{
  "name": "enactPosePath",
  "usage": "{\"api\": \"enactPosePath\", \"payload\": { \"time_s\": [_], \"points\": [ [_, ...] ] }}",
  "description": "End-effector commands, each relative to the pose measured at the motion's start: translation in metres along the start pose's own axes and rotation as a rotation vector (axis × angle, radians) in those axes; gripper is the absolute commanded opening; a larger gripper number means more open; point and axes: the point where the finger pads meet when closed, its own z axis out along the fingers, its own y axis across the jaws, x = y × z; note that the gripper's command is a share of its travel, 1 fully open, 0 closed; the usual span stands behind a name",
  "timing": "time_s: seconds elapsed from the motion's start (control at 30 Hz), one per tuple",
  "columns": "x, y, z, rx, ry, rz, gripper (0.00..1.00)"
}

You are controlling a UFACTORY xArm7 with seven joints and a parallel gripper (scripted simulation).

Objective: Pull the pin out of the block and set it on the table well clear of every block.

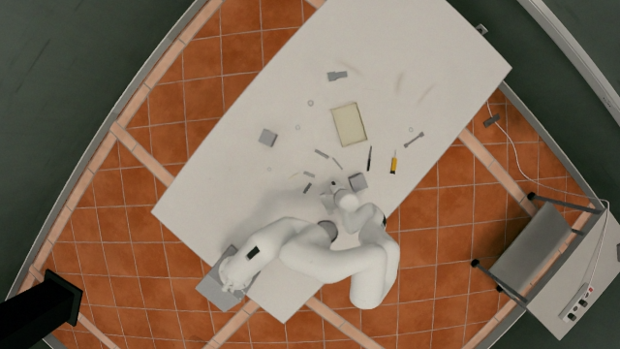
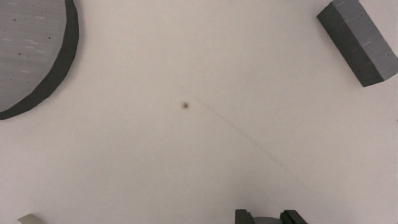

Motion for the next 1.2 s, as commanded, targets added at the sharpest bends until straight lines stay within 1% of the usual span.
{"api": "enactPosePath", "payload": {
  "time_s": [0.0,0.1,0.4,0.6,0.9,1.07,1.17],
  "points": [
    [0.002,0.000,0.000,0.000,0.001,0.003,0.00],
    [0.007,0.001,0.000,-0.002,0.007,0.011,0.00],
    [0.009,0.001,0.000,-0.002,0.008,0.015,0.00],
    [0.010,0.001,0.008,-0.002,0.013,0.019,0.00],
    [0.010,0.000,0.009,-0.002,0.013,0.019,0.00],
    [0.011,0.000,0.016,-0.002,0.014,0.020,0.00],
    [0.011,0.000,0.017,-0.002,0.014,0.020,0.00]
  ]
}}
